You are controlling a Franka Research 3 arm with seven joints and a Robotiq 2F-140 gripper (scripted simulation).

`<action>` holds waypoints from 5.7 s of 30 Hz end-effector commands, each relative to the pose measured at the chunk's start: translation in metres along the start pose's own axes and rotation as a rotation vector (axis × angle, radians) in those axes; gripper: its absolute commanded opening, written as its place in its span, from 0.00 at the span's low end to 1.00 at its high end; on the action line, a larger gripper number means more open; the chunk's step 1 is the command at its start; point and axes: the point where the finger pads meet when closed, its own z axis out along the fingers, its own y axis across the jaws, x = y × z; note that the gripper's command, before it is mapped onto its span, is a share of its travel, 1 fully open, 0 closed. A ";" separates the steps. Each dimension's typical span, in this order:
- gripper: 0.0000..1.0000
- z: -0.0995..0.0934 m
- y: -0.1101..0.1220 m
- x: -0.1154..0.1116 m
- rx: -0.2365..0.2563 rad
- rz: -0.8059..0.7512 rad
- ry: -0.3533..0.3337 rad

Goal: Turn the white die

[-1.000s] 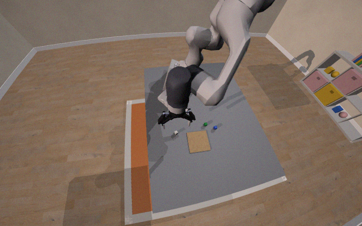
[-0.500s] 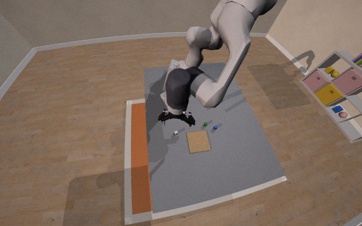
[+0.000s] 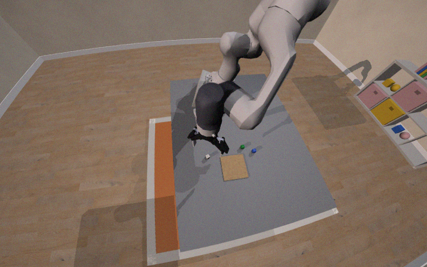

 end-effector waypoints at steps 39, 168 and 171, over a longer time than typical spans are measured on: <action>0.21 0.011 -0.002 -0.002 -0.001 0.567 -0.004; 0.21 0.062 0.000 -0.002 -0.001 0.587 -0.003; 0.21 0.062 -0.001 -0.003 -0.001 0.587 -0.003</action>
